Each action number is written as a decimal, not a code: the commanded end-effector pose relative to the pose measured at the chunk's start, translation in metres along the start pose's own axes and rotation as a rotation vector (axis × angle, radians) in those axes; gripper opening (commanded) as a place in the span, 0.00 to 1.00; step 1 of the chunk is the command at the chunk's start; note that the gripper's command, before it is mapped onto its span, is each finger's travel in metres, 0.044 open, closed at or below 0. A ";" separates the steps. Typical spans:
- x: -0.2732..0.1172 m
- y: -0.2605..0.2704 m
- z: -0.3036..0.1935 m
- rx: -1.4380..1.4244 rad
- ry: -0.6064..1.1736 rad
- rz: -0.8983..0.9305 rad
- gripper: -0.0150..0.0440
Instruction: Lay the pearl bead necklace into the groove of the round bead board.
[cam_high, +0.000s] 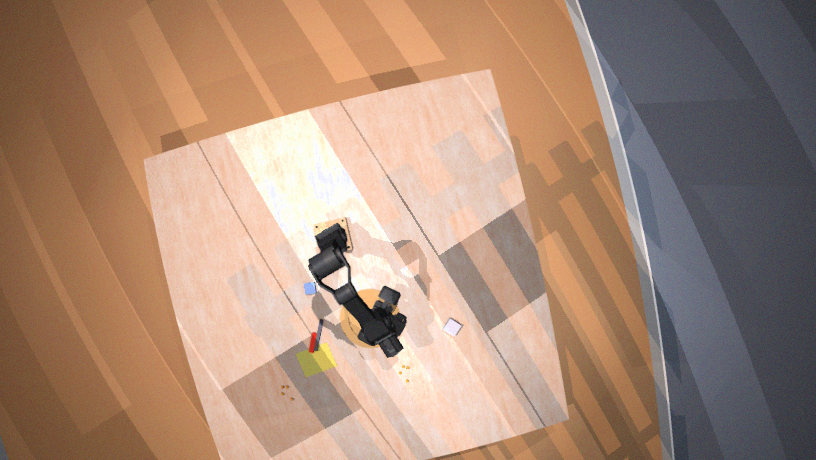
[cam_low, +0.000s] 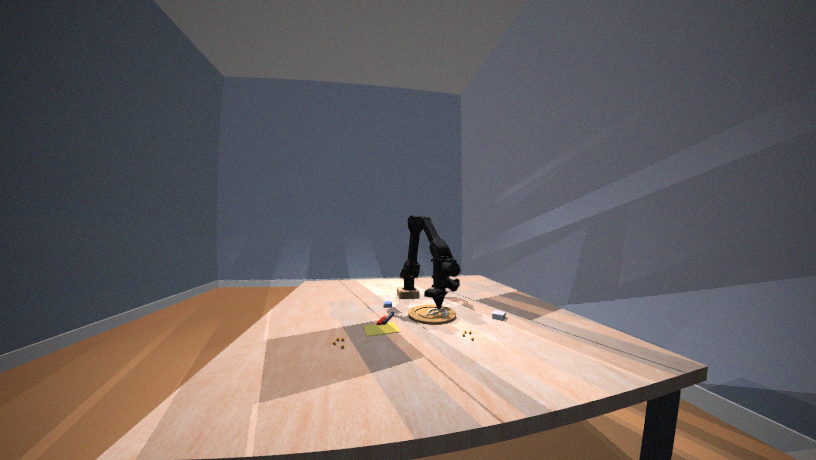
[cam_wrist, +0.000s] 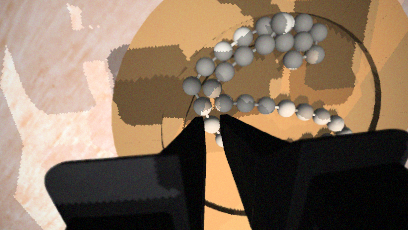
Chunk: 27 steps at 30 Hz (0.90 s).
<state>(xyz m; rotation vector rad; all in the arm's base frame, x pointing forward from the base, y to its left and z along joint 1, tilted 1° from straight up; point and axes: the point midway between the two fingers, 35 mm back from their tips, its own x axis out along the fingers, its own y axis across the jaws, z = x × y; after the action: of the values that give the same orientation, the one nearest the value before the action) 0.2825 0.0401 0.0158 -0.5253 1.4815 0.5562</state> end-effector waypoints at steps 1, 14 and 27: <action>0.000 0.000 0.000 0.000 0.000 0.000 0.25; -0.006 0.005 0.000 0.005 0.004 0.000 0.25; -0.002 0.021 0.001 0.005 0.004 0.001 0.25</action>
<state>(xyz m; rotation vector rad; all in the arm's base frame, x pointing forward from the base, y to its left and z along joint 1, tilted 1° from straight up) 0.2712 0.0569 0.0215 -0.5239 1.4828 0.5568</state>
